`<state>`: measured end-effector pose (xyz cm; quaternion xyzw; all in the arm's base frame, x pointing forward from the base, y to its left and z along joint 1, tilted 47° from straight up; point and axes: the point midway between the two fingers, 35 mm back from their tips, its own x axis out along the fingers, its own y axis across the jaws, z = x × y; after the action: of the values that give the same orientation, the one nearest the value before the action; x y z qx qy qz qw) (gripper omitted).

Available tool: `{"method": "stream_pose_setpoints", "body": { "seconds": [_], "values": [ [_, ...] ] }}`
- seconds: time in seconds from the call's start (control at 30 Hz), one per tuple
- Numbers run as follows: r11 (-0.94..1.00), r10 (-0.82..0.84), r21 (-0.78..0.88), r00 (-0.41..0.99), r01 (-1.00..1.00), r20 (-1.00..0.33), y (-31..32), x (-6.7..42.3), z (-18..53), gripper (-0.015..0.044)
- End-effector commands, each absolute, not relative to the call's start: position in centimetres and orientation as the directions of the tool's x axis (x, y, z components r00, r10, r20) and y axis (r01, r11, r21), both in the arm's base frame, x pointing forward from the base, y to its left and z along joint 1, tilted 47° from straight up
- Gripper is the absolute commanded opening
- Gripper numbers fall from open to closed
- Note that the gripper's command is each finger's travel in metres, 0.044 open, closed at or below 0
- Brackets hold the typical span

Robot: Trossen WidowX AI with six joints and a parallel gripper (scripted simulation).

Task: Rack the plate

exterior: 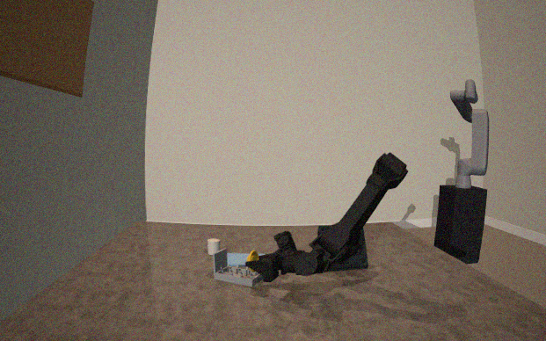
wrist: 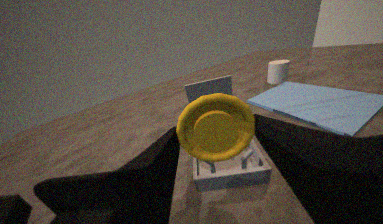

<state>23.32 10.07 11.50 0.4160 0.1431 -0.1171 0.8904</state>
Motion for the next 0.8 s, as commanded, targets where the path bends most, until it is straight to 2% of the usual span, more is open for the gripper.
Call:
{"method": "stream_pose_setpoints", "body": {
  "seconds": [0.0,0.77],
  "values": [
    [0.632,-0.092,0.701,0.930,0.332,-0.357,9.8,23.9,10.8,0.0000],
    [0.613,-0.091,0.721,0.935,0.323,-0.341,10.8,24.8,8.9,0.0000]
  ]
}}
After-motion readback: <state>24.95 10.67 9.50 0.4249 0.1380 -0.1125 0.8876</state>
